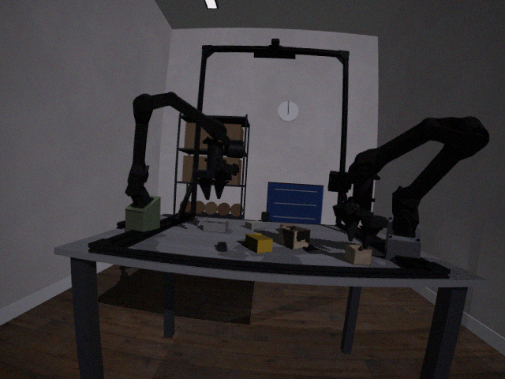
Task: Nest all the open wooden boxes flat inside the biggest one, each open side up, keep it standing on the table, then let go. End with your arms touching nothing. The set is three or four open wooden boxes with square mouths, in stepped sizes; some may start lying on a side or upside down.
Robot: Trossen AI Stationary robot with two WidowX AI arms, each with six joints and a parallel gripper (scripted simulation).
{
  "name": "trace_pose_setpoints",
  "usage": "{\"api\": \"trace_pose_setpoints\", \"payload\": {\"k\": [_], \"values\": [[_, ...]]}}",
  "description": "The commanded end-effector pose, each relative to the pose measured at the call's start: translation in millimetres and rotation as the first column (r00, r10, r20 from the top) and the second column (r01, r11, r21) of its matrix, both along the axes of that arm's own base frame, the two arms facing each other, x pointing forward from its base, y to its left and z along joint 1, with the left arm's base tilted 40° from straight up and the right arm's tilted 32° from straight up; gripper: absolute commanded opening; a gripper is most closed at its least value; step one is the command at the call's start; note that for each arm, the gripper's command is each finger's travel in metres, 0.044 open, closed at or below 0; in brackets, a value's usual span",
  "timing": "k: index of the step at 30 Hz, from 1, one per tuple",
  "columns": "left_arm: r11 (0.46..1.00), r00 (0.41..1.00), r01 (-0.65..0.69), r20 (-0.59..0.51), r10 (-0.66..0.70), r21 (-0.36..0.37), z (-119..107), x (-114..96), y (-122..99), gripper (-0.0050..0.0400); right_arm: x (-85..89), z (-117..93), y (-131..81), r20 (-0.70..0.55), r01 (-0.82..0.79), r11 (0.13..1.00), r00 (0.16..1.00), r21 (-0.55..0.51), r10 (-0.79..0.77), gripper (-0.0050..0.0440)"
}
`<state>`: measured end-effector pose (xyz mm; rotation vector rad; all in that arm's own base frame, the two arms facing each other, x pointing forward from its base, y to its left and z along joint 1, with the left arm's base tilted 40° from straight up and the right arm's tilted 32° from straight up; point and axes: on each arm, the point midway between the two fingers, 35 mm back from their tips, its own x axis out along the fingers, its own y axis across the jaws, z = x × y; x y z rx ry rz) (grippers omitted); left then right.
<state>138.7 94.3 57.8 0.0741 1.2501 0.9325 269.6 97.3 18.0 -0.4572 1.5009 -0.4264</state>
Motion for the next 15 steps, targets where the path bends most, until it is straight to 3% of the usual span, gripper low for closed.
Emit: {"api": "trace_pose_setpoints", "payload": {"k": [1,13,15], "values": [[1.000,1.000,0.000,-0.015,0.000,0.003,-7.5,-3.4,4.7,0.0400,0.0,0.0,0.0,0.000,0.000,1.000,1.000,0.000,0.000,0.0400],[1.000,1.000,0.001,-0.015,0.000,0.005,-17.6,-3.9,13.6,0.0400,0.0,0.0,0.0,0.000,0.000,1.000,1.000,0.000,0.000,0.0400],[1.000,1.000,0.001,-0.015,0.000,0.005,-17.6,-3.9,13.6,0.0352,0.0,0.0,0.0,0.000,0.000,1.000,1.000,0.000,0.000,0.0400]]}}
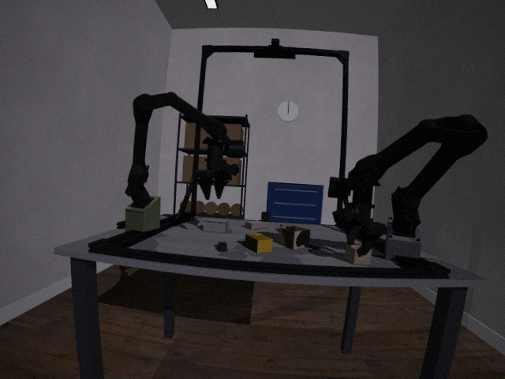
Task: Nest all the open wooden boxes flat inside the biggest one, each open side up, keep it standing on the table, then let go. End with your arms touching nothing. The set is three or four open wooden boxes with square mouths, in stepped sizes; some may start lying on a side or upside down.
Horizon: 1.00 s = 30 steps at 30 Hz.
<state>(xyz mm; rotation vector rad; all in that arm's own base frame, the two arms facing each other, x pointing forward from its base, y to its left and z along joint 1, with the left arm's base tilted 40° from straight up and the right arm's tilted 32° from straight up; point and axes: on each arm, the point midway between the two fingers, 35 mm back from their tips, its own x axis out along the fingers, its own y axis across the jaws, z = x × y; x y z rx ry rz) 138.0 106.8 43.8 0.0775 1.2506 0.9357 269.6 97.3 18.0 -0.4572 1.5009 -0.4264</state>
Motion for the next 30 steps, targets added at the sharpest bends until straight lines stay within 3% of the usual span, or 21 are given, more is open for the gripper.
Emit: {"api": "trace_pose_setpoints", "payload": {"k": [1,20,23,24,26,30], "values": [[1.000,1.000,0.001,-0.013,-0.001,0.001,-3.6,-3.2,1.1,0.0328,0.0,0.0,0.0,0.000,0.000,1.000,1.000,0.000,0.000,0.0400],[1.000,1.000,0.001,-0.013,-0.001,0.001,-3.6,-3.2,1.1,0.0221,0.0,0.0,0.0,0.000,0.000,1.000,1.000,0.000,0.000,0.0400],[1.000,1.000,0.001,-0.013,-0.001,0.001,-3.6,-3.2,1.1,0.0221,0.0,0.0,0.0,0.000,0.000,1.000,1.000,0.000,0.000,0.0400],[1.000,1.000,0.001,-0.013,-0.001,0.001,-3.2,-3.1,0.7,0.0197,0.0,0.0,0.0,0.000,0.000,1.000,1.000,0.000,0.000,0.0400],[1.000,1.000,0.001,-0.013,-0.001,0.001,-3.2,-3.1,0.7,0.0197,0.0,0.0,0.0,0.000,0.000,1.000,1.000,0.000,0.000,0.0400],[1.000,1.000,0.002,-0.013,-0.002,-0.003,2.0,-2.0,-4.6,0.0101,0.0,0.0,0.0,0.000,0.000,1.000,1.000,0.000,0.000,0.0400]]}}
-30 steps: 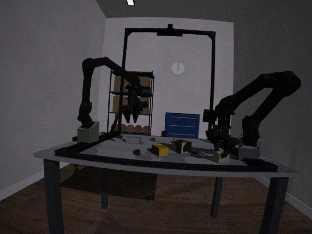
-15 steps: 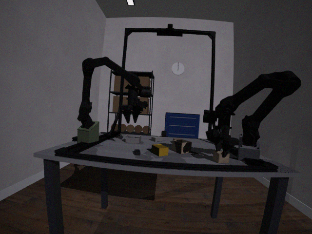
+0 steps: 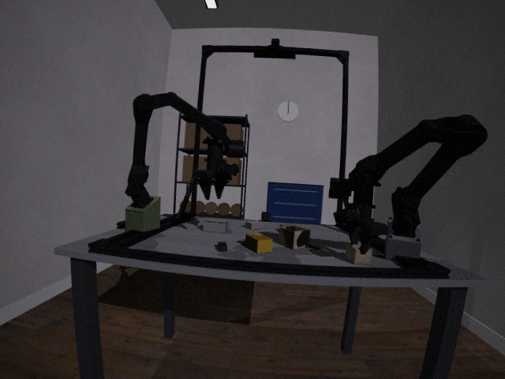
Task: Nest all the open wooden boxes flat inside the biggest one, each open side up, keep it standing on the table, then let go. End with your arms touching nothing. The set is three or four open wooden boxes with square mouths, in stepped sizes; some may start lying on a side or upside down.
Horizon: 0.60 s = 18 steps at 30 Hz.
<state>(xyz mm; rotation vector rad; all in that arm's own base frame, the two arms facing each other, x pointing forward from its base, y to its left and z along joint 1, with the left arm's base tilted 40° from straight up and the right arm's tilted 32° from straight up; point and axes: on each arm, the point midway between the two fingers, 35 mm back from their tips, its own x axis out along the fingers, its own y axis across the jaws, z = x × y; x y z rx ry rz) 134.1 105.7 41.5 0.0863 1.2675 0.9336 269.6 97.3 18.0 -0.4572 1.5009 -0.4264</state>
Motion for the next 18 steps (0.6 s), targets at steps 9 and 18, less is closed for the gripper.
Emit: {"api": "trace_pose_setpoints", "payload": {"k": [9,18], "values": [[1.000,1.000,-0.001,0.005,0.001,-0.005,28.2,2.9,-24.3,0.0000,0.0,0.0,0.0,0.000,0.000,1.000,1.000,0.000,0.000,0.0400],[1.000,1.000,-0.001,0.005,0.001,0.002,44.9,0.8,-36.0,0.0000,0.0,0.0,0.0,0.000,0.000,1.000,1.000,0.000,0.000,0.0400]]}}
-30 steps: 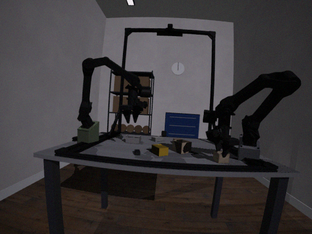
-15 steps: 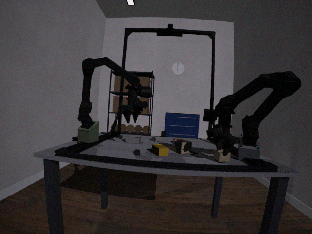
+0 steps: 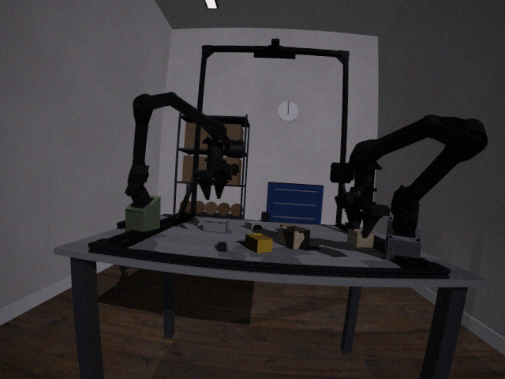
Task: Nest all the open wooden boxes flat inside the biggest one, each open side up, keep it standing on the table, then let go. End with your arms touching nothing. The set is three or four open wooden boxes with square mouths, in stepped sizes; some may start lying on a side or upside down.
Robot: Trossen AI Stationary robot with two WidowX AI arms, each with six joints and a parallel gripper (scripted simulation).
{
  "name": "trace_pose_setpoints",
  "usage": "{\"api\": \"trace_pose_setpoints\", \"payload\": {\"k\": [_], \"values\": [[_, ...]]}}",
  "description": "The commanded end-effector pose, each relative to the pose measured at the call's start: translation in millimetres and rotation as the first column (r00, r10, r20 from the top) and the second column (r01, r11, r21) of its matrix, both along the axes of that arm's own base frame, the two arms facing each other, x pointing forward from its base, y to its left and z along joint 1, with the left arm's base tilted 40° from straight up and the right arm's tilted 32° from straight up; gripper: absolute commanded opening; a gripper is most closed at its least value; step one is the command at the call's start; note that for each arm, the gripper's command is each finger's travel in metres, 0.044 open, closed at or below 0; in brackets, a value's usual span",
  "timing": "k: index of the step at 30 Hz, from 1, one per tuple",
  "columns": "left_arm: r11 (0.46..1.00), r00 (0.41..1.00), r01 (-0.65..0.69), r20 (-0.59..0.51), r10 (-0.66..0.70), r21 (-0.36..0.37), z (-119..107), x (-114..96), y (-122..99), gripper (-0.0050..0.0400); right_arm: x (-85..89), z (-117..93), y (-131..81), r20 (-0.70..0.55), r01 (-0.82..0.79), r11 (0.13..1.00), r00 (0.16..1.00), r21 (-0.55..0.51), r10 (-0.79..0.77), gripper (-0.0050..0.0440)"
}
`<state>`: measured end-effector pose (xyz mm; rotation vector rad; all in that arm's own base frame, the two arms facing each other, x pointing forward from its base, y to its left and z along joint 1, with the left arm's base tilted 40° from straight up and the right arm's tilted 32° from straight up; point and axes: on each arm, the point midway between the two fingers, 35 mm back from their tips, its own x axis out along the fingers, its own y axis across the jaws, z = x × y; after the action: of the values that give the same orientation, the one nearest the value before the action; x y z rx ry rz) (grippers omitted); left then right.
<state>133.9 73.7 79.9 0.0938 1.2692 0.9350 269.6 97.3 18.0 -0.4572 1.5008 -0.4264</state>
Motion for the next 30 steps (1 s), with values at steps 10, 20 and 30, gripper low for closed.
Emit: {"api": "trace_pose_setpoints", "payload": {"k": [10,20,30], "values": [[0.984,0.973,0.179,-0.146,-0.179,-0.013,12.1,19.8,-6.3,0.0000,0.0,0.0,0.0,0.000,0.000,1.000,1.000,0.000,0.000,0.0400],[0.921,0.867,0.384,-0.316,-0.384,-0.067,21.4,44.5,-12.4,0.0000,0.0,0.0,0.0,0.000,0.000,1.000,1.000,0.000,0.000,0.0400],[0.816,0.690,0.557,-0.460,-0.558,-0.155,28.1,69.9,-18.9,0.0000,0.0,0.0,0.0,0.000,0.000,1.000,1.000,0.000,0.000,0.0400]]}}
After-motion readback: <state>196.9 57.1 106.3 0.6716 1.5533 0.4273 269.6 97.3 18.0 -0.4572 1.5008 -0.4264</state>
